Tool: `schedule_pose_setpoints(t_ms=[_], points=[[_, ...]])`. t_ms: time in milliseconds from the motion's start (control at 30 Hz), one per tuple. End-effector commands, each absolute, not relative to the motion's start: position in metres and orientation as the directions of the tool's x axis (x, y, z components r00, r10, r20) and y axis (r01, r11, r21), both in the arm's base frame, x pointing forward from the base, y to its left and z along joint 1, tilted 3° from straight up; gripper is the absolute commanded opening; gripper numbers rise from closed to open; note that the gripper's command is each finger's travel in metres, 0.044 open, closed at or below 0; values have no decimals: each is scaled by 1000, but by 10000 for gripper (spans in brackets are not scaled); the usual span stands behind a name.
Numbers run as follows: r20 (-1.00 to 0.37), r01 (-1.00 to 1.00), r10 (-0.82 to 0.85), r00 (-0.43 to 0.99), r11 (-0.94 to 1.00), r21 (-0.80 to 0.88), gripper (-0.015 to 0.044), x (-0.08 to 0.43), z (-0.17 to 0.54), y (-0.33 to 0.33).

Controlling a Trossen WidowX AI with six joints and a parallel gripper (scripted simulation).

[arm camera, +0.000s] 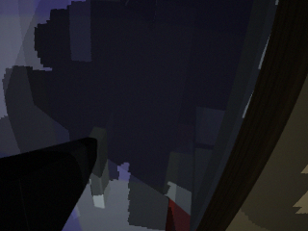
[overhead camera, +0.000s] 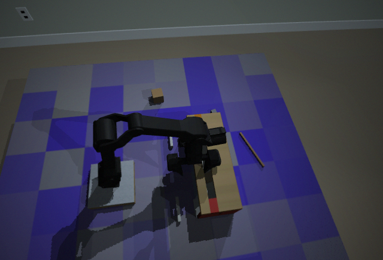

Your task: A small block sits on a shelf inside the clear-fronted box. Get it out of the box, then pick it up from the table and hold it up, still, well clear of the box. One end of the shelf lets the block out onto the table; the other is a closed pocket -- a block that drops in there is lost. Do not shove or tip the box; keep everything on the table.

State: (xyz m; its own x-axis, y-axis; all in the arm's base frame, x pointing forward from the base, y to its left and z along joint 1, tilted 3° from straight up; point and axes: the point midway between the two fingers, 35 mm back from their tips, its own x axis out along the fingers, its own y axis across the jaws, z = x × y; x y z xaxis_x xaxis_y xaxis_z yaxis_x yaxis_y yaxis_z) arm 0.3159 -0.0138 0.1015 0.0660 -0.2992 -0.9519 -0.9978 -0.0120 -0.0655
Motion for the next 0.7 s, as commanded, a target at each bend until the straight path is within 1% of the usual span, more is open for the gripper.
schedule_pose_setpoints(t_ms=[0, 667], points=[[-951, -998, -302, 63, -15, -61, 400, 315, 100, -18], [-951, -998, -302, 63, -15, -61, 400, 315, 101, -15]])
